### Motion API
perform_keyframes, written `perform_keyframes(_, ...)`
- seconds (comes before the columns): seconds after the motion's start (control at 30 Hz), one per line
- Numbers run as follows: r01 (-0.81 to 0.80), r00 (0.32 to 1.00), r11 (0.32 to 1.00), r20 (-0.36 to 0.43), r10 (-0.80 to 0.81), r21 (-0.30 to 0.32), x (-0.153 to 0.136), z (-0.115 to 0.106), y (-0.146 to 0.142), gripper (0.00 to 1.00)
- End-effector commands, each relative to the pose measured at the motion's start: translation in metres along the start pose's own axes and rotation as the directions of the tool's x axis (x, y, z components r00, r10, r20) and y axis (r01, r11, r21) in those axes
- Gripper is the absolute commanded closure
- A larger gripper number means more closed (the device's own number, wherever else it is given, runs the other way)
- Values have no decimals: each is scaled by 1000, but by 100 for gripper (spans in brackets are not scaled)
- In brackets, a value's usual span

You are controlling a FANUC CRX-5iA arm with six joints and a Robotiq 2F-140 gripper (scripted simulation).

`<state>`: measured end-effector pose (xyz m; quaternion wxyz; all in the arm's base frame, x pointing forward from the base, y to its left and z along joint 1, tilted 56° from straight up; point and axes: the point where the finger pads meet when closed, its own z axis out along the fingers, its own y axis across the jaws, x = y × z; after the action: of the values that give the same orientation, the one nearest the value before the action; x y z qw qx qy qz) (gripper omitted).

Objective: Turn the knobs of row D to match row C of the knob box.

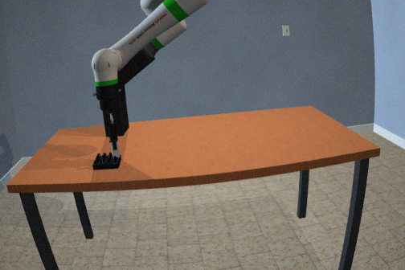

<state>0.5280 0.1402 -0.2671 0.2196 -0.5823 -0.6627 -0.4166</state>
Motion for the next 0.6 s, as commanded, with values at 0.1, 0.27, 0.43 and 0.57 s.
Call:
perform_keyframes(0.1,0,1000,1000,0,0,0,0,0,0,88)
perform_keyframes(0.27,0,1000,1000,0,0,0,0,-6,0,88)
perform_keyframes(0.43,0,1000,1000,0,0,0,0,-19,0,88)
perform_keyframes(0.57,0,1000,1000,0,0,0,0,-30,0,88)
